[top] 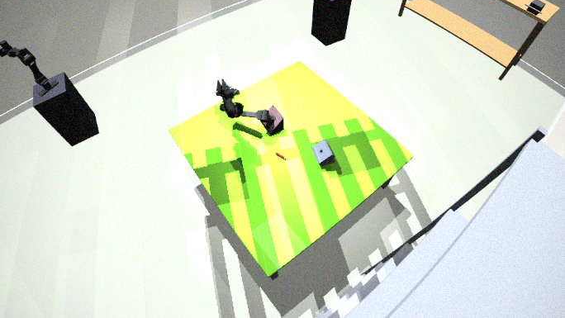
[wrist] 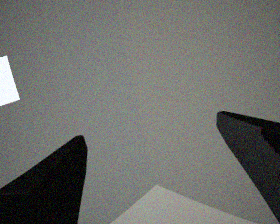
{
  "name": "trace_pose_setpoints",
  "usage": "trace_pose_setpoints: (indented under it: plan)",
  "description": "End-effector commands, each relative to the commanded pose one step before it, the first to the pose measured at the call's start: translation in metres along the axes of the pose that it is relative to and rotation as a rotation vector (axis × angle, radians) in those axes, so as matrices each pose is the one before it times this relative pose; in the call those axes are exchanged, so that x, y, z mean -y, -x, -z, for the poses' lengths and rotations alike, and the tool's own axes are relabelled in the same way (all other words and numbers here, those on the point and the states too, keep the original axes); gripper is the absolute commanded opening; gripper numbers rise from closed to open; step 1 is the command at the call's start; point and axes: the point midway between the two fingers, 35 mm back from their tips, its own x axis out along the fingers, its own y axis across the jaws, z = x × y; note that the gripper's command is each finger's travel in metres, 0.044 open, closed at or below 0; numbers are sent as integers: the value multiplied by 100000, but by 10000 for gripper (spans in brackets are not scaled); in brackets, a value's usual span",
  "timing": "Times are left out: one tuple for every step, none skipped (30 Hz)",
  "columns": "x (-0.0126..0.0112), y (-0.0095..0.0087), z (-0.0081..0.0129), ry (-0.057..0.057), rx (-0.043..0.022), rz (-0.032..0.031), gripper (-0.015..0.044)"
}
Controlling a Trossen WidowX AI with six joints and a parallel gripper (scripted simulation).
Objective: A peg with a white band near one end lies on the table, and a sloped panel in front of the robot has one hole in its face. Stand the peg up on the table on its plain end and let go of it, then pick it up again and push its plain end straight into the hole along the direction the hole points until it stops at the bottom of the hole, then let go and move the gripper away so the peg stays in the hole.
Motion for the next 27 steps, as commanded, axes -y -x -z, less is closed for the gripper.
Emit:
trace_pose_setpoints:
  plan:
    - [-103, -10, 26, -476, -143, -284, 426]
    - [-309, -30, 78, -1424, -432, -855, 440]
    - [-517, -49, 133, -2363, -733, -1433, 440]
    - [-626, -59, 168, -2835, -907, -1743, 440]
    - [-627, -61, 178, -2815, -931, -1756, 440]
    - [-628, -62, 188, -2794, -955, -1768, 440]
    - [-628, -64, 197, -2774, -980, -1779, 440]
    - [-628, -65, 207, -2753, -1005, -1790, 440]
    - [-628, -67, 216, -2732, -1031, -1799, 440]
    - [-628, -69, 226, -2711, -1057, -1808, 440]
    - [-607, -11, 52, -2466, -419, -1645, 440]
    - [-606, -10, 65, -2455, -454, -1642, 440]
    - [-602, -12, 87, -2448, -521, -1637, 440]
    - [-589, -25, 135, -2446, -680, -1619, 440]
    - [-588, -25, 147, -2435, -712, -1616, 440]
    - [-530, -43, 198, -2287, -875, -1492, 440]
    - [-472, -62, 245, -2137, -1028, -1368, 440]
    - [-470, -64, 251, -2123, -1044, -1370, 440]
    - [-469, -65, 257, -2109, -1061, -1372, 440]
    - [-467, -67, 262, -2095, -1078, -1373, 440]
    - [-548, -79, 315, -2447, -1290, -1617, 440]
    - [-588, -87, 347, -2614, -1415, -1742, 440]
    - [-585, -89, 356, -2592, -1442, -1743, 440]
    - [-582, -92, 365, -2570, -1469, -1743, 440]
    - [-578, -94, 374, -2548, -1496, -1743, 440]
    - [-575, -96, 382, -2526, -1524, -1742, 440]
    - [-571, -99, 391, -2504, -1551, -1739, 440]
